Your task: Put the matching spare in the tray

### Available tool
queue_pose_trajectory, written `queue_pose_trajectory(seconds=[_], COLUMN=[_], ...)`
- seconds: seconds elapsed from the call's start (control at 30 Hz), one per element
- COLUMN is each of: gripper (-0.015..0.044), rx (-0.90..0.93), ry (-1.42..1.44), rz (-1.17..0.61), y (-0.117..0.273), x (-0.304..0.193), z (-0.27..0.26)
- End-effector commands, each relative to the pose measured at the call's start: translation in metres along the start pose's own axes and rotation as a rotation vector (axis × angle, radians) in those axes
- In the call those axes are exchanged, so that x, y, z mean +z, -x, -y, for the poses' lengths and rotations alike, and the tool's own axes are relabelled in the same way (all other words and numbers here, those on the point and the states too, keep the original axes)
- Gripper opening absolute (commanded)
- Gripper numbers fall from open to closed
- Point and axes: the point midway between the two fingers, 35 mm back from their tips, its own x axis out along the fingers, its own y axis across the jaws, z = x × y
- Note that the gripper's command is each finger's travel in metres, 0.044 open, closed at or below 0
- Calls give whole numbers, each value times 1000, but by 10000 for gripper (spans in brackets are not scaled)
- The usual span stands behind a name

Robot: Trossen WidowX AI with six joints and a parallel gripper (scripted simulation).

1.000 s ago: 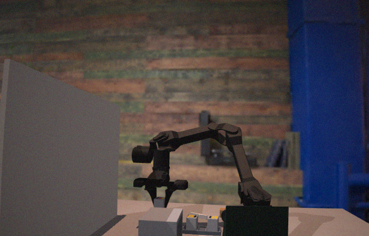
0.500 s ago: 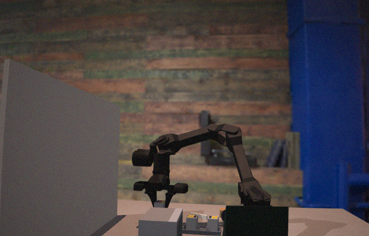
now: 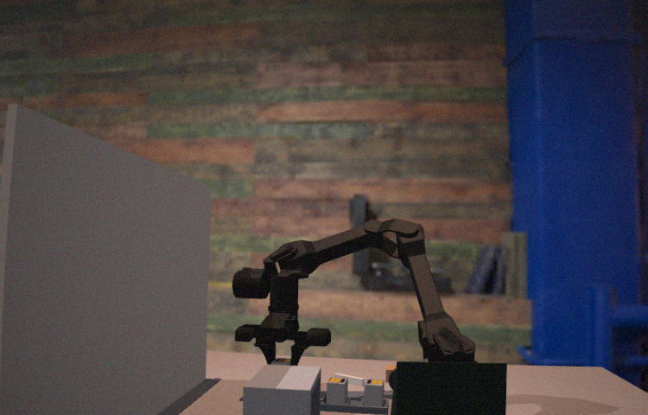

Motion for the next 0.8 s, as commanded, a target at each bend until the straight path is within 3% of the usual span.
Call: queue_pose_trajectory(seconds=[0.0,0.77], gripper=[0,0], rx=[-3,-1], ry=[6,6], rz=[5,3], y=[-2,-20], x=[1,0], z=[0,-3])
